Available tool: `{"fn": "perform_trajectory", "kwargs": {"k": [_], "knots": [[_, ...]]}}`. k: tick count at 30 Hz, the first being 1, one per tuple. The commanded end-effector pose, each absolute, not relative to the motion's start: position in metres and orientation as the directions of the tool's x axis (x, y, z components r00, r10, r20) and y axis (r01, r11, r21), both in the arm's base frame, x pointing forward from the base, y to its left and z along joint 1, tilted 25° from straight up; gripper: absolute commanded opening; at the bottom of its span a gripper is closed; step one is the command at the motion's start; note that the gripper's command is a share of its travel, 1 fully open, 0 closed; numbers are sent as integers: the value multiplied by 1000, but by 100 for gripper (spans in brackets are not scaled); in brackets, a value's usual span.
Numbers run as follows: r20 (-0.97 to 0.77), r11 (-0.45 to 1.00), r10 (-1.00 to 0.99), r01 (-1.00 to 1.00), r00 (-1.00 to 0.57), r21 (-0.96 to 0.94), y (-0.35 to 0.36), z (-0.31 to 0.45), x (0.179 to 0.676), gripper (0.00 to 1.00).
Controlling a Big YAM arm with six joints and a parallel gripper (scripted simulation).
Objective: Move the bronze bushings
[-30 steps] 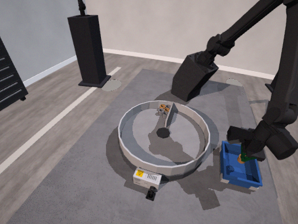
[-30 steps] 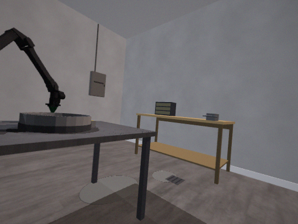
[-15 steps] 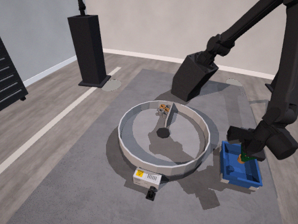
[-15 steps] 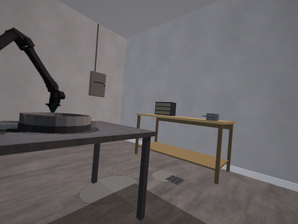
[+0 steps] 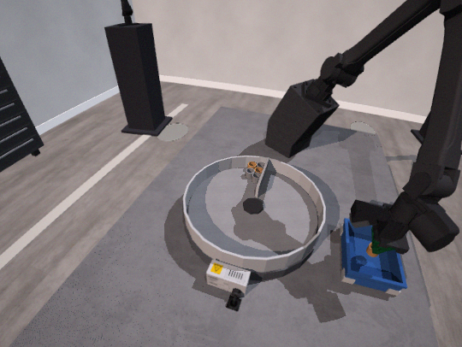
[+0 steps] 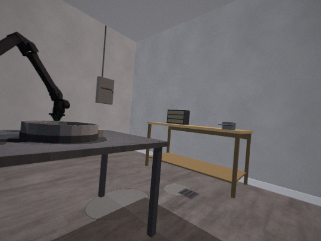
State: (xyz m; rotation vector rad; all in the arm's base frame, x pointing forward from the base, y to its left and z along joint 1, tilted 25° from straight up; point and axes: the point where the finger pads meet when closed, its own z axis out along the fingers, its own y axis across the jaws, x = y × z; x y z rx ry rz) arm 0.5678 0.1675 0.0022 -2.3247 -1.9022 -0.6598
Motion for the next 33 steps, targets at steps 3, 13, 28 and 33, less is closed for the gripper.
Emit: {"fn": "perform_trajectory", "kwargs": {"k": [3,13,28,33], "knots": [[374,-236,918,942,135,239,178,3,585,0],[372,-236,918,943,137,235,182,-11,588,0],[372,-233,918,944,134,235,184,-12,588,0],[372,-233,918,944,134,235,184,-12,588,0]]}}
